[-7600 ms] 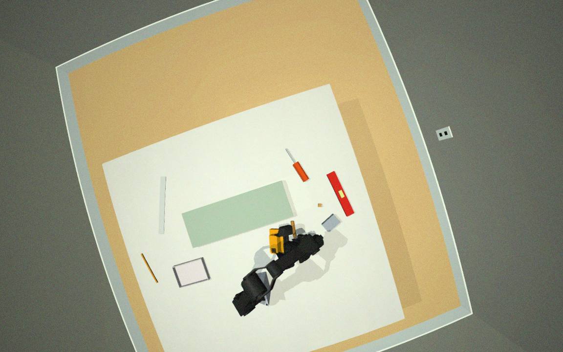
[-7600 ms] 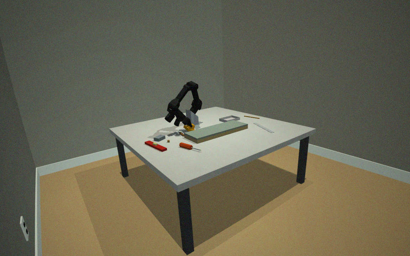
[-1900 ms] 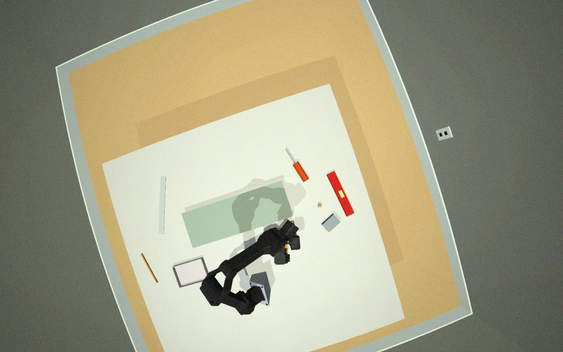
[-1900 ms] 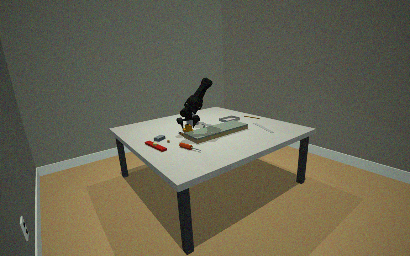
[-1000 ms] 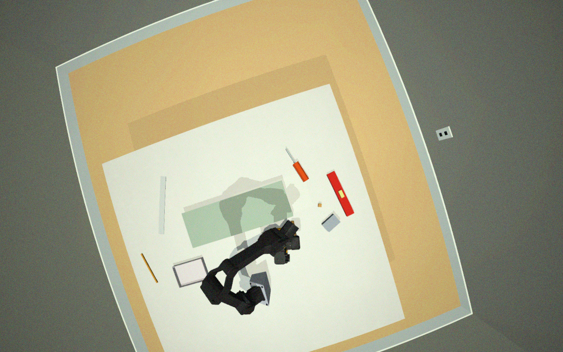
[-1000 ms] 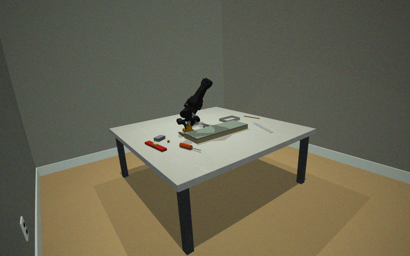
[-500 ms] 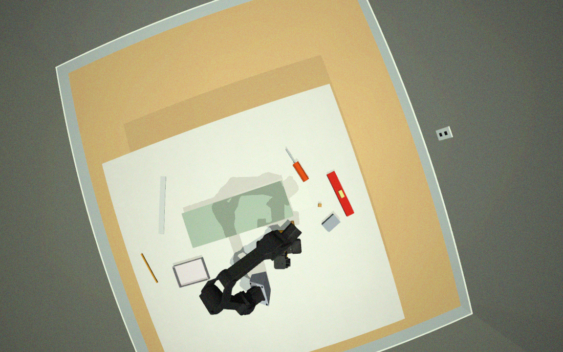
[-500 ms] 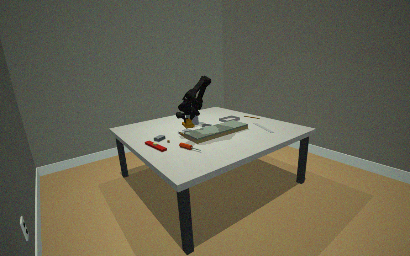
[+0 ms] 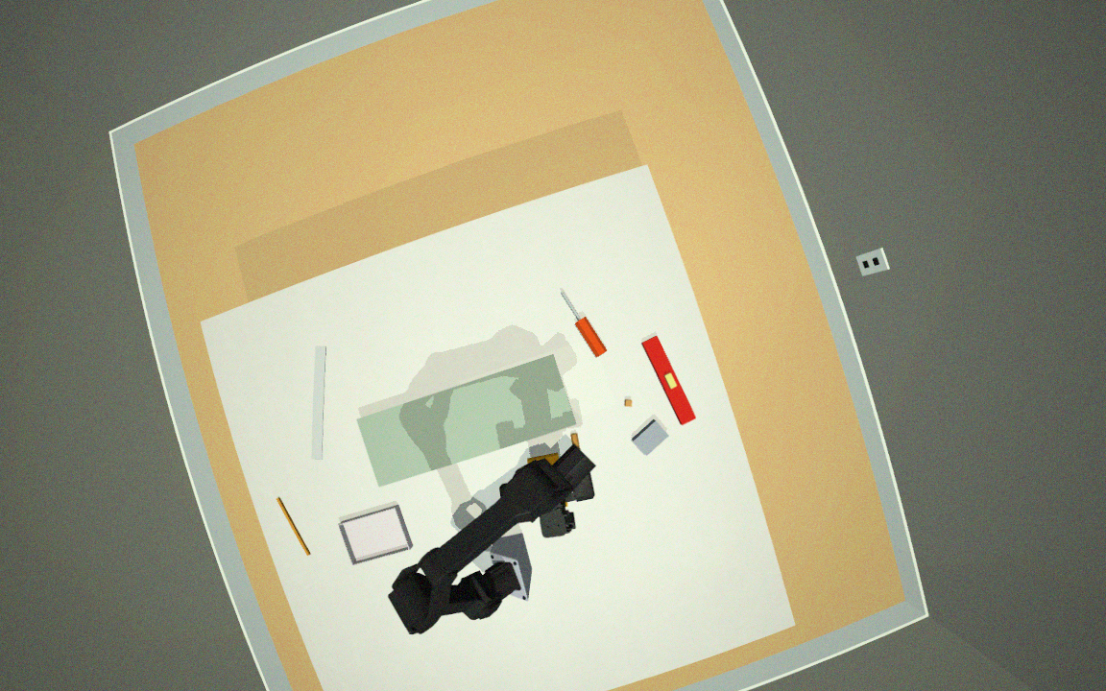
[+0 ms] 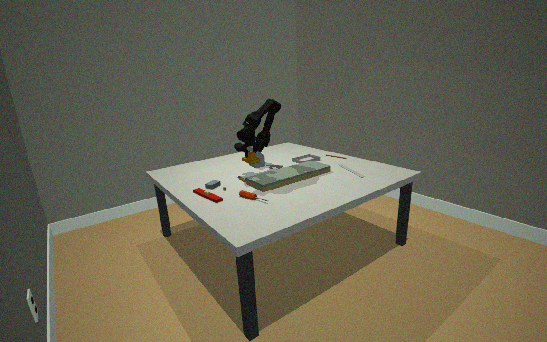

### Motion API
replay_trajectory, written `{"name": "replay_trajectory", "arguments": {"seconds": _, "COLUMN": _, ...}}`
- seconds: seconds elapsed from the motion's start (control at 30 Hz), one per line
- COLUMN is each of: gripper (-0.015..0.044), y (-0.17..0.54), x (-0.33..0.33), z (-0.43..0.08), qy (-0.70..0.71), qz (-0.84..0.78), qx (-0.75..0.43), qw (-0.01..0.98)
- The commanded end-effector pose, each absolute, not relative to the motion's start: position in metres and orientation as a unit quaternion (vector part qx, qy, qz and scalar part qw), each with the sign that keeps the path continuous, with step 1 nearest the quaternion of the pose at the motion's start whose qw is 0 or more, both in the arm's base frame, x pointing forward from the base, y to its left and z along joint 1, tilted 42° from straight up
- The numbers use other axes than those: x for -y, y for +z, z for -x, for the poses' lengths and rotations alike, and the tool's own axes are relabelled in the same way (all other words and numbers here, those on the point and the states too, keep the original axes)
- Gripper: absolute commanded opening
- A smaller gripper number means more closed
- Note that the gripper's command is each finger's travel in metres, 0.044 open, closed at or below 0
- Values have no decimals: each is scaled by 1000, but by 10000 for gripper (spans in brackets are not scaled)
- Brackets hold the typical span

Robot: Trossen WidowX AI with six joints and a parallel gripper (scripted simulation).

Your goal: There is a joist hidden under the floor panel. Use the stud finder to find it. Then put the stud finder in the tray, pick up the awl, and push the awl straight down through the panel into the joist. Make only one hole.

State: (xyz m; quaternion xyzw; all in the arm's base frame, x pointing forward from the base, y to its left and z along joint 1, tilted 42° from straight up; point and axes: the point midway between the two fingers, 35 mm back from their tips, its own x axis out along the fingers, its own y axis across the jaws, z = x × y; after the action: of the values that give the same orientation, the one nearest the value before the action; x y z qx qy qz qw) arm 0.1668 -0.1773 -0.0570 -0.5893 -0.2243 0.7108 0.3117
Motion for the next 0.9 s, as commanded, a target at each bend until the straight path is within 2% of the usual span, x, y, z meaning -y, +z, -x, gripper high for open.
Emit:
{"name": "replay_trajectory", "arguments": {"seconds": 0.0, "gripper": 0, "y": -57, "x": 184, "z": -176, "qy": 685, "qz": 624, "qx": 268, "qw": 264}}
{"name": "replay_trajectory", "arguments": {"seconds": 0.87, "gripper": 0, "y": -65, "x": 206, "z": -227, "qy": 453, "qz": 730, "qx": 504, "qw": -90}}
